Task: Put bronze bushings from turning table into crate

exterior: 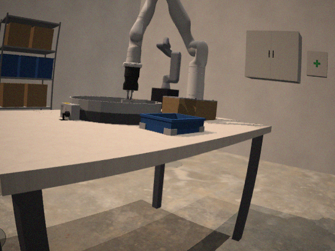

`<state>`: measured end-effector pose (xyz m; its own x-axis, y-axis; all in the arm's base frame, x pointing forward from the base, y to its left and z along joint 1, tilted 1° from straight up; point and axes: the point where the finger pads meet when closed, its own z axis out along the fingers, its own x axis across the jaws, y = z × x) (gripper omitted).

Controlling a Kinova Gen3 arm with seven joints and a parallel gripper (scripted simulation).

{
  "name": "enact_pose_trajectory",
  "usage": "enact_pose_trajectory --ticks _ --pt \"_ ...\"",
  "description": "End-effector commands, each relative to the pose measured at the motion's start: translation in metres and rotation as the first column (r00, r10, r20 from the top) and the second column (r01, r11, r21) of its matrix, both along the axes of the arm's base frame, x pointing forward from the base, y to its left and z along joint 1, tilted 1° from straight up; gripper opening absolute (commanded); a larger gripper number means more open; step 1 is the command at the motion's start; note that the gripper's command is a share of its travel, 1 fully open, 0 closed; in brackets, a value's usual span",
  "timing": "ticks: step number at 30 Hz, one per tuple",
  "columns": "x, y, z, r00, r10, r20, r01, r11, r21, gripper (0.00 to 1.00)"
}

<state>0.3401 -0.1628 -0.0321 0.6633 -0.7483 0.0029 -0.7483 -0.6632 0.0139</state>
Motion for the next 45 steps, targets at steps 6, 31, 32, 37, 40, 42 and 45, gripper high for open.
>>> enact_pose_trajectory --ticks 6,31,32,37,40,42,45 --pt "0.0005 -0.0002 0.0005 1.000 0.000 0.001 0.000 1.000 -0.001 0.00" --pt "0.0027 -0.0028 0.0005 1.000 0.001 0.000 -0.001 1.000 0.001 0.00" --pt "0.0027 -0.0028 0.0005 1.000 0.001 0.000 -0.001 1.000 0.001 0.00" --pt "0.0027 -0.0028 0.0005 1.000 0.001 0.000 -0.001 1.000 0.001 0.00" --pt "0.0027 -0.0028 0.0005 1.000 0.001 0.000 -0.001 1.000 0.001 0.00" --pt "0.0028 -0.0027 0.0021 1.000 0.001 0.000 -0.001 1.000 0.001 0.00" --pt "0.0028 -0.0027 0.0066 1.000 0.001 0.000 -0.001 1.000 0.001 0.00"
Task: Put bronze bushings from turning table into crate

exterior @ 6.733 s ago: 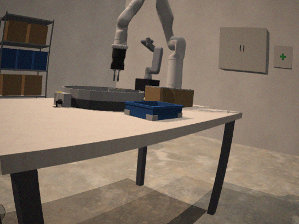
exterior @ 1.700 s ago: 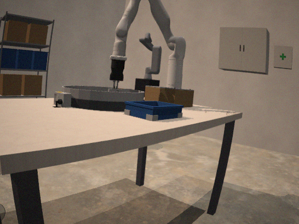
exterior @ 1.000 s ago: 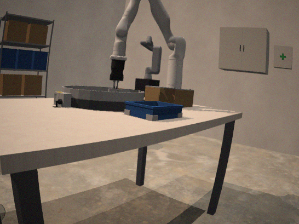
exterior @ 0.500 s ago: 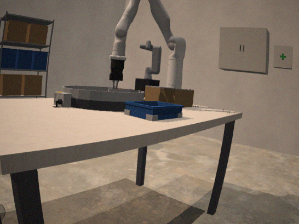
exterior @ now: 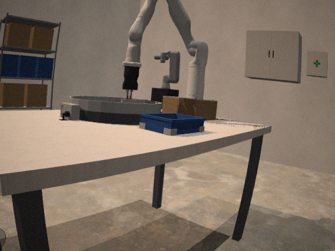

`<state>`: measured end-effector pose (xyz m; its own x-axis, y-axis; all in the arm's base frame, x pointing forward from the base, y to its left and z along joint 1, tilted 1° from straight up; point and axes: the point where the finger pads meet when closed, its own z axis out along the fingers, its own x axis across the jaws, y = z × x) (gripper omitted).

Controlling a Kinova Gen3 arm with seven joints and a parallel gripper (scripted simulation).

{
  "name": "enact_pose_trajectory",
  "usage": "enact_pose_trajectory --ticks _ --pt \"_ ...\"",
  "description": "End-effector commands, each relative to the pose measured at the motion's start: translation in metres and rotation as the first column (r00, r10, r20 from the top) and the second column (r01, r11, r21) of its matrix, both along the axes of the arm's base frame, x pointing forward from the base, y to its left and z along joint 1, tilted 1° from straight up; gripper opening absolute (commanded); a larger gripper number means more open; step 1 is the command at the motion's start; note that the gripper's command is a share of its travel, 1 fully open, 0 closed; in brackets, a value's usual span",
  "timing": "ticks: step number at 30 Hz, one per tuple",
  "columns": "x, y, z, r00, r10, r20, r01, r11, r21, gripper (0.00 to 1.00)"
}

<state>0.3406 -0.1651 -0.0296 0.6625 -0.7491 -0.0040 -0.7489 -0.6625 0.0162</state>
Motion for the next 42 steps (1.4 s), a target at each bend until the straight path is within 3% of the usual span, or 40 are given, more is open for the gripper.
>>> enact_pose_trajectory --ticks 1,42 --pt "0.002 0.000 0.006 1.000 0.002 0.006 -0.002 1.000 -0.003 0.00" --pt "0.002 0.000 0.020 1.000 0.002 0.006 -0.002 1.000 -0.003 0.00"
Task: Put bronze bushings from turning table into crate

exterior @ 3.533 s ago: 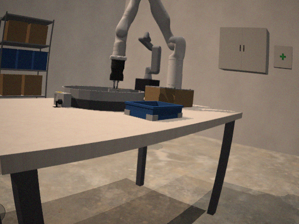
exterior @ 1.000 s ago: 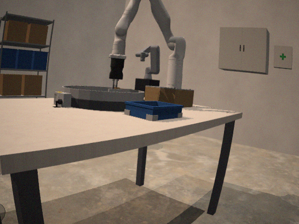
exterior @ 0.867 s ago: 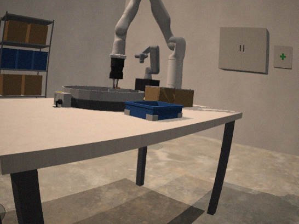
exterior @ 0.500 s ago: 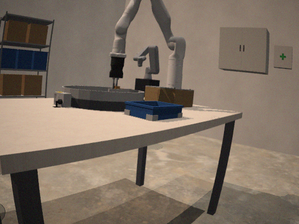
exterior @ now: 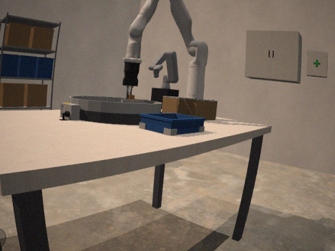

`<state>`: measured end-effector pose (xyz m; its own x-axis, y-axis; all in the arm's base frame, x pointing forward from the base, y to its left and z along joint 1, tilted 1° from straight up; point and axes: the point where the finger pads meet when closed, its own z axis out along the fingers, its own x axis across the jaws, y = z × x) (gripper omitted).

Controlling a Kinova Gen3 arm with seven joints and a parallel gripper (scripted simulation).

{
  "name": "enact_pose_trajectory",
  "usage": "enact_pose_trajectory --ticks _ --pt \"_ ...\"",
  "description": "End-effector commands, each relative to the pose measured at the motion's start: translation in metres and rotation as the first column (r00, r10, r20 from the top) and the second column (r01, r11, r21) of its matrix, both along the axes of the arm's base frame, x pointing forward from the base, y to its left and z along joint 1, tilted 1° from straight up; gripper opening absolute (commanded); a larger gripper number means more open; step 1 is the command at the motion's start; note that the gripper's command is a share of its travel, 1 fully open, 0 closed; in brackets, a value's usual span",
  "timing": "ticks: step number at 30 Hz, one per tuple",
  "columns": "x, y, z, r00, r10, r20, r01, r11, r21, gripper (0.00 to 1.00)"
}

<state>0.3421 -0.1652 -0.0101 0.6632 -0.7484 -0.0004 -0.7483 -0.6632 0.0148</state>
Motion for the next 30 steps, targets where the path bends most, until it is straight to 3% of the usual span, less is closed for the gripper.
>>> enact_pose_trajectory --ticks 1,30 --pt "0.001 0.000 0.001 1.000 0.001 0.003 -0.001 1.000 -0.001 0.00" --pt "0.001 0.000 0.016 1.000 0.000 0.002 0.000 1.000 -0.001 0.00"
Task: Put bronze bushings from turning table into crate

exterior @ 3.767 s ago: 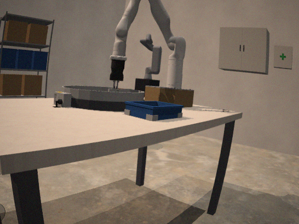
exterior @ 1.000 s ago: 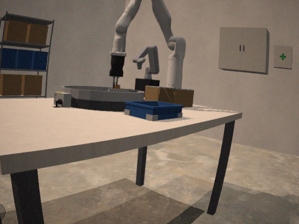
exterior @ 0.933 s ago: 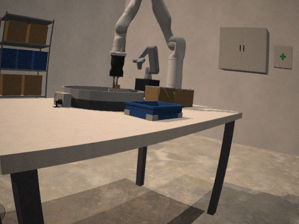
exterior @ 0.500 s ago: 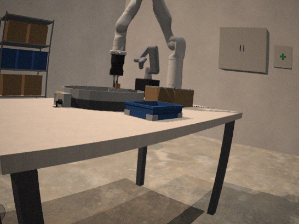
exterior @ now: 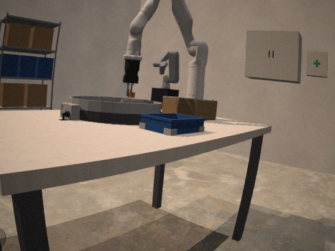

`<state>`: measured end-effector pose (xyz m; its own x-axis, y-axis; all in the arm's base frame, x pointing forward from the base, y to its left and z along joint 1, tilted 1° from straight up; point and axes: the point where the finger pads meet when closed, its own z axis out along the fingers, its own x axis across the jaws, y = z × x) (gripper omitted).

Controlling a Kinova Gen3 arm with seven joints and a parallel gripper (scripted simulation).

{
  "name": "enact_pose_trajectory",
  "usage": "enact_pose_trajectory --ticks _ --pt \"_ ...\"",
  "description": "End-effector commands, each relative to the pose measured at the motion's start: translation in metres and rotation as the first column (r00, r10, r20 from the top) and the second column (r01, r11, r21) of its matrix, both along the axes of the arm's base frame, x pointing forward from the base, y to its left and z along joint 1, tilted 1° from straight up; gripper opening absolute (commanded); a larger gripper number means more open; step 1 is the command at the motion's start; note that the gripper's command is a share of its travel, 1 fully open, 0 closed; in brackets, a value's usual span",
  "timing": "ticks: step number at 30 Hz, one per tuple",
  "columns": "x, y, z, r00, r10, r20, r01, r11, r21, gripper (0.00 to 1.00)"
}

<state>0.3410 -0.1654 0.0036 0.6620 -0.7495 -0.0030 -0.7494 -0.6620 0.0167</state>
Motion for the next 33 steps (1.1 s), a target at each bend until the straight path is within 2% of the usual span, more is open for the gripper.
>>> enact_pose_trajectory --ticks 1,26,31,33 --pt "0.002 0.000 0.002 1.000 0.002 0.005 -0.002 1.000 -0.001 0.00" --pt "0.002 0.000 0.009 1.000 0.002 0.005 -0.002 1.000 -0.001 0.00" --pt "0.002 0.000 0.027 1.000 0.002 0.005 -0.002 1.000 -0.001 0.00" --pt "0.002 0.000 0.027 1.000 0.002 0.005 -0.002 1.000 -0.001 0.00"
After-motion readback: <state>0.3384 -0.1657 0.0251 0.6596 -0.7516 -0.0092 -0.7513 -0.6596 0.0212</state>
